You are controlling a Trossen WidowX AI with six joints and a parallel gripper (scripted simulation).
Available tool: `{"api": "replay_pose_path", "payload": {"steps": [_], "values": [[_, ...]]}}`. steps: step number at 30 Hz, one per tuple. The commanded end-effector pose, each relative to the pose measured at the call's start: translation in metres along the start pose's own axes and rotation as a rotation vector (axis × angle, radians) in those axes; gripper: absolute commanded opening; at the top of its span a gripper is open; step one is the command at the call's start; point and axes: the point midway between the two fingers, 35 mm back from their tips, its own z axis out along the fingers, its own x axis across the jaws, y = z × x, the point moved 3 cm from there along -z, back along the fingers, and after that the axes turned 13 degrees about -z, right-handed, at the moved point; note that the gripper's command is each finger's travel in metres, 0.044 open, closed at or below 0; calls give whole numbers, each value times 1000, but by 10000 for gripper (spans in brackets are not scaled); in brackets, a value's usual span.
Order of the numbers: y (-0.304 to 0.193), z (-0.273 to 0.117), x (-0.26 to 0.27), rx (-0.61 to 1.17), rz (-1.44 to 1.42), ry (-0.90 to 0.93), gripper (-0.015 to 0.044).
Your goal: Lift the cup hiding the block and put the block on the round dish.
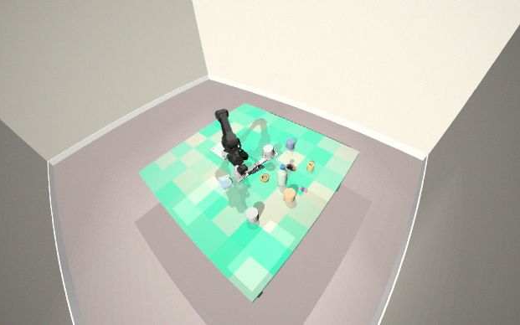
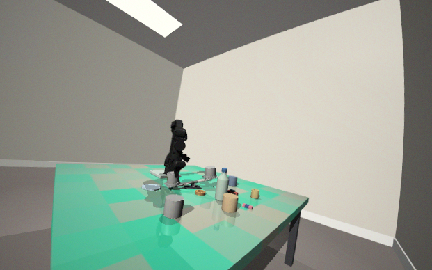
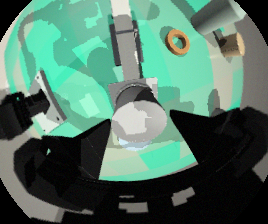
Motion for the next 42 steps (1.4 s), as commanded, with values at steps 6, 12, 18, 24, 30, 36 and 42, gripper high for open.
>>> {"api": "replay_pose_path", "payload": {"steps": [6, 12, 18, 24, 30, 36, 42], "values": [[2, 16, 2, -7, -5, 6, 440], [2, 25, 3, -7, -5, 6, 440], [2, 28, 3, -7, -5, 6, 361], [2, 28, 3, -7, -5, 6, 321], [2, 26, 3, -7, -5, 6, 203], [1, 20, 1, -7, -5, 5, 45], [1, 12, 0, -7, -5, 5, 0]]}}
